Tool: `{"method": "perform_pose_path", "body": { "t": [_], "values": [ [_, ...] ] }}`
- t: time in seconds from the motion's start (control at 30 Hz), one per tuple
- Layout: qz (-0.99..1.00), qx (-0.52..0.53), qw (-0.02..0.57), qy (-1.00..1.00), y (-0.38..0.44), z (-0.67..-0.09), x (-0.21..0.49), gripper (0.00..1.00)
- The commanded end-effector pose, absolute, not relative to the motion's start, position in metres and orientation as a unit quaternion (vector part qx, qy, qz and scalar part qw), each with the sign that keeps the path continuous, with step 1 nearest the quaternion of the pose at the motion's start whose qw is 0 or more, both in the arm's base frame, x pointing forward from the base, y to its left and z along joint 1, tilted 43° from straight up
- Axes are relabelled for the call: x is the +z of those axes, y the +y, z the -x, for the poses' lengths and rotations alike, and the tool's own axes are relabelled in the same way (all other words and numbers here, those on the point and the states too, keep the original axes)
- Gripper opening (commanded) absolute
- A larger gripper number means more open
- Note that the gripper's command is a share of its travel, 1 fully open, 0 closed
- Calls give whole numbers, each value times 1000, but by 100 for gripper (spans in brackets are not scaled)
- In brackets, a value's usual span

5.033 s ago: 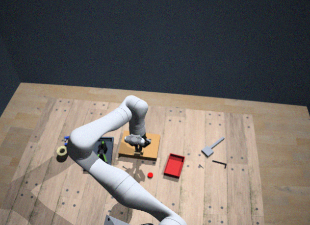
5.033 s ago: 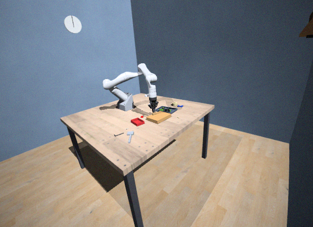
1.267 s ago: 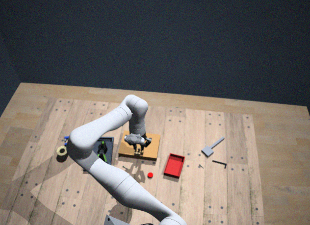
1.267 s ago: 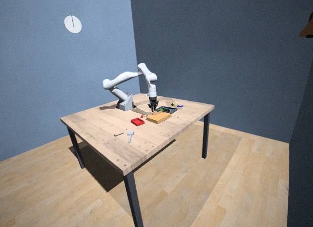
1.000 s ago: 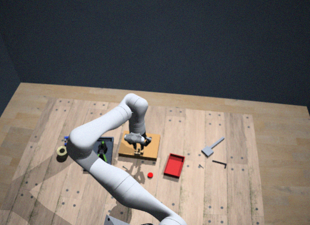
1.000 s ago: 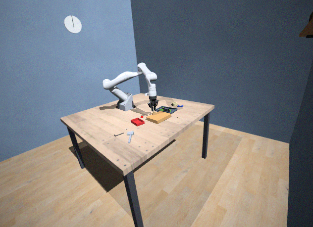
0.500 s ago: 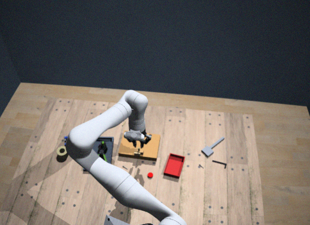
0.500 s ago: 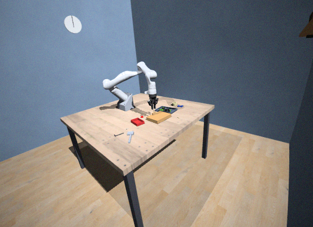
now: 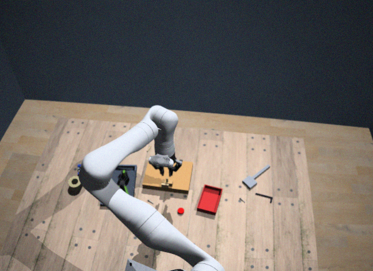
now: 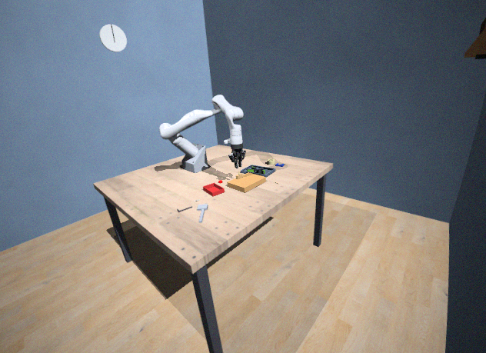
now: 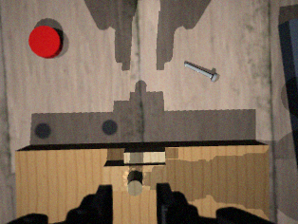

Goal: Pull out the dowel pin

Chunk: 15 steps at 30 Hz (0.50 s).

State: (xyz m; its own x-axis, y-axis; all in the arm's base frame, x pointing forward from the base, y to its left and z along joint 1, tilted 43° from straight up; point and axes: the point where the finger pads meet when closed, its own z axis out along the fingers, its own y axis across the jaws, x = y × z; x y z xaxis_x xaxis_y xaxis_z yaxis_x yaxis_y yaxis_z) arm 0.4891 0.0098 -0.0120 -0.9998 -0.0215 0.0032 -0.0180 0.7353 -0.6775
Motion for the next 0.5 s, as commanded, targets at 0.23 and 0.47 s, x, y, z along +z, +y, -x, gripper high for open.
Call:
{"method": "perform_pose_path", "body": {
  "t": [0.23, 0.47],
  "values": [
    [11, -363, 3, 932, 12, -490, -10, 34],
    [11, -363, 3, 932, 12, -490, -10, 34]
  ]
}}
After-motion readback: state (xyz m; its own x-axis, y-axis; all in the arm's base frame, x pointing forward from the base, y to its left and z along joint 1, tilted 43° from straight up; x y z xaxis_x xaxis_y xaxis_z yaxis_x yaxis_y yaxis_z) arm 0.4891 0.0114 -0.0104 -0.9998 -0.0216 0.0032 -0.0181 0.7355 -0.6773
